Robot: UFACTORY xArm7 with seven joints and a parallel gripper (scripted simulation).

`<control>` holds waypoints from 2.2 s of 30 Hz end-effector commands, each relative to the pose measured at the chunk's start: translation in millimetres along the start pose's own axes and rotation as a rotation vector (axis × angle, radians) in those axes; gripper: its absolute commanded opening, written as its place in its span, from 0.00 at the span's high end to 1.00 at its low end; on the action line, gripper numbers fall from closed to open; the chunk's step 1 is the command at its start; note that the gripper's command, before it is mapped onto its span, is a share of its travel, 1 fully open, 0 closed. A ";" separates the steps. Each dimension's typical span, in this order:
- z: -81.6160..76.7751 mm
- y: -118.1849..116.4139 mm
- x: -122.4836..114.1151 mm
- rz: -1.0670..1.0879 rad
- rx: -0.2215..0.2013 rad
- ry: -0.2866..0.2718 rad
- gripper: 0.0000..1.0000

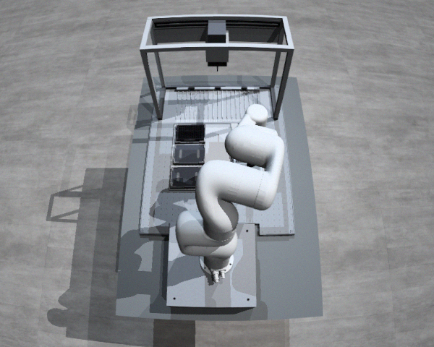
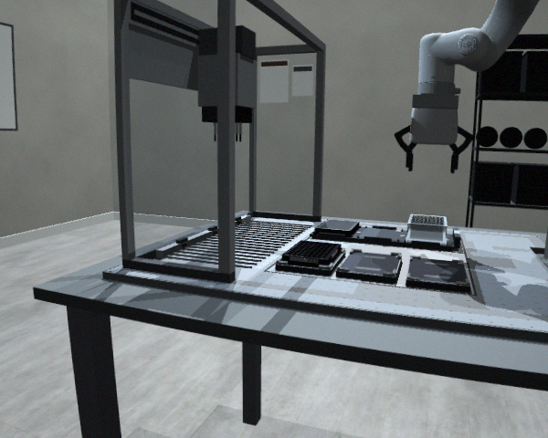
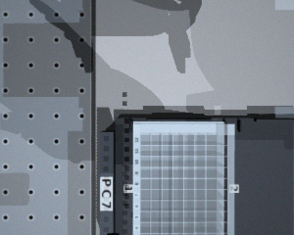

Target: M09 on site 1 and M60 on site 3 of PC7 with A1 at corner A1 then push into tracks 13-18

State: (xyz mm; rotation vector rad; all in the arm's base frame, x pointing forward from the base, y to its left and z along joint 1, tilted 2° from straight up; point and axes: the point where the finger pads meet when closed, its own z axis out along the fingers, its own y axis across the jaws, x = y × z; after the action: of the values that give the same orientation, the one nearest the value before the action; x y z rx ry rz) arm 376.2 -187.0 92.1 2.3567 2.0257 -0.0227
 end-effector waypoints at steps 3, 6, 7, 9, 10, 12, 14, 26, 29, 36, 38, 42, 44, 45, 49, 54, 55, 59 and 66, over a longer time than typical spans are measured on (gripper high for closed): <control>4.3 14.9 13.2 -0.001 -0.004 -0.001 0.00; 7.1 21.7 20.0 -0.001 -0.004 -0.001 0.00; 7.1 21.7 20.0 -0.001 -0.004 -0.001 0.00; 9.9 28.5 26.7 -0.001 -0.004 -0.001 0.00; 11.3 32.0 30.1 -0.001 -0.004 -0.001 0.00; 14.1 38.8 36.9 -0.001 -0.004 -0.001 0.00; 16.9 45.6 43.6 -0.001 -0.004 -0.001 0.00; 30.9 79.8 77.4 -0.001 -0.004 0.000 0.00; 35.1 90.0 87.6 -0.001 -0.004 0.000 0.00; 39.4 100.5 97.9 -0.001 -0.004 0.000 0.00; 39.4 100.6 97.9 -0.001 -0.004 0.000 0.00; 39.4 100.6 97.9 -0.001 -0.004 0.000 0.00; 39.4 100.5 97.9 -0.001 -0.004 0.000 0.00; 39.4 100.5 97.9 -0.001 -0.004 0.000 0.00; 39.4 100.6 97.9 -0.001 -0.004 0.000 0.00; 46.0 100.6 97.9 -0.001 -0.004 0.000 0.00; 47.7 100.6 97.9 -0.001 -0.004 0.000 0.00; 51.0 100.6 97.9 -0.001 -0.004 0.000 0.00; 62.7 100.6 97.9 -0.001 -0.004 0.000 0.00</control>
State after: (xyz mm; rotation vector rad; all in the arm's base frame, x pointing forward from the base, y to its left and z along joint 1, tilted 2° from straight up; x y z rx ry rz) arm 489.4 -107.0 34.0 2.3554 2.0270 -0.0229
